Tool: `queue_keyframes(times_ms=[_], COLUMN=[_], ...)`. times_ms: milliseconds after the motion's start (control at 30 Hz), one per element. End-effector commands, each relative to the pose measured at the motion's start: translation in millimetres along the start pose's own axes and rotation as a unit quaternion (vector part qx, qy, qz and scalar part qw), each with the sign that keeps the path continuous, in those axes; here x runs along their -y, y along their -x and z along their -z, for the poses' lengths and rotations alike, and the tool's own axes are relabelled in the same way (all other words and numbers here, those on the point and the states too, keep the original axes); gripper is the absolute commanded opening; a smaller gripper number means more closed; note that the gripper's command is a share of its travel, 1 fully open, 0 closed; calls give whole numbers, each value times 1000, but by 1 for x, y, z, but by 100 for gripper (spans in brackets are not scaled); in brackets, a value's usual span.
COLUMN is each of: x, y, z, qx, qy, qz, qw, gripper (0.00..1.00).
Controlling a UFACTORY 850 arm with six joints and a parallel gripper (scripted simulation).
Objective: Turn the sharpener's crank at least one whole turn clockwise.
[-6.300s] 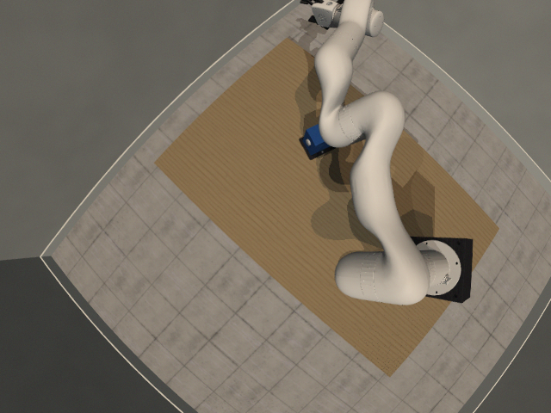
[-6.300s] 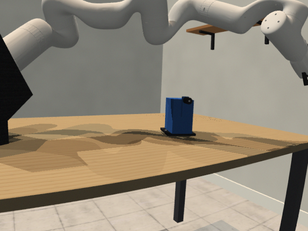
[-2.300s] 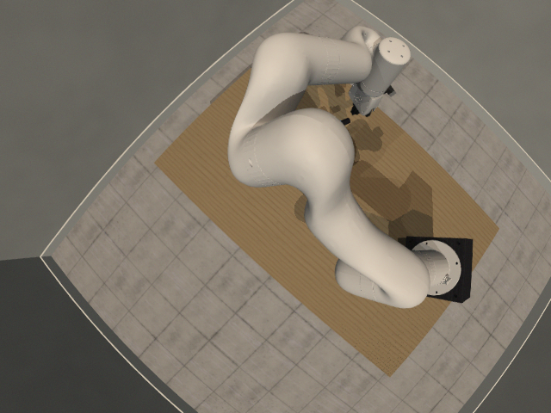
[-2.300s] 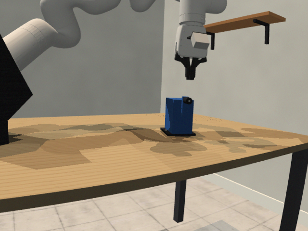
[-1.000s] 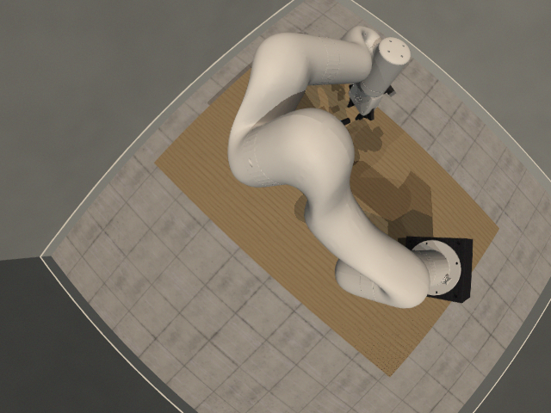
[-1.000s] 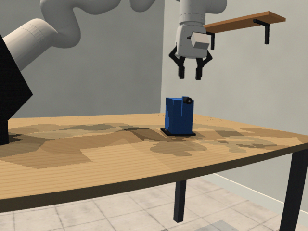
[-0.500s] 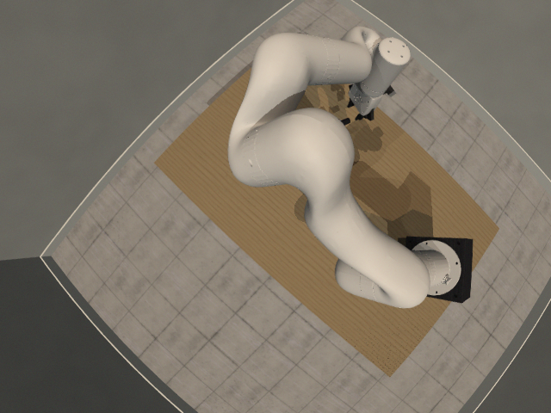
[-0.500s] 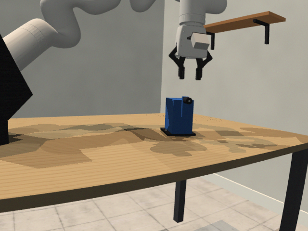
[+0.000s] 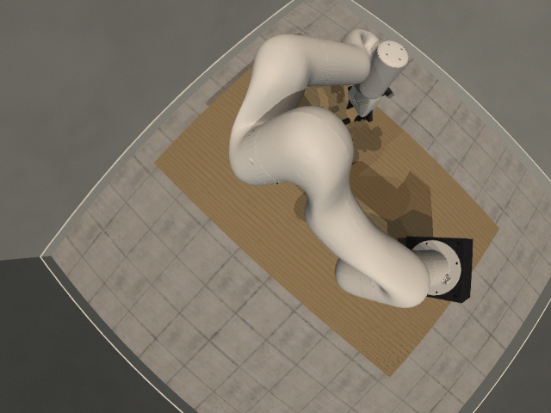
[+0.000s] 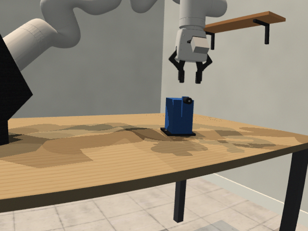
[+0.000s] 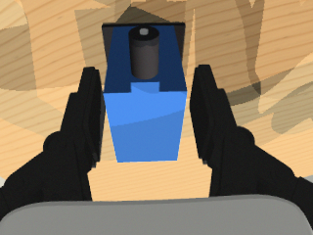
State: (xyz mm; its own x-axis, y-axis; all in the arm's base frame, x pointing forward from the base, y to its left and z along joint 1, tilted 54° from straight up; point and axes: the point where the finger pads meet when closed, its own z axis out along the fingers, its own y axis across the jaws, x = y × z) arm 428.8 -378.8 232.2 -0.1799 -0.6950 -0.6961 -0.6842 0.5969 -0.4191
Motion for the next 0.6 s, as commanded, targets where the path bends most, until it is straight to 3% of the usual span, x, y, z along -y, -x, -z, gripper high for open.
queue_keyframes(times_ms=[0,567], x=[1,1], y=[0,0], z=[-3,-25], qx=[0,0], qy=[-1,-1], qz=[0,0], qw=[1000,1000], gripper=[54,54])
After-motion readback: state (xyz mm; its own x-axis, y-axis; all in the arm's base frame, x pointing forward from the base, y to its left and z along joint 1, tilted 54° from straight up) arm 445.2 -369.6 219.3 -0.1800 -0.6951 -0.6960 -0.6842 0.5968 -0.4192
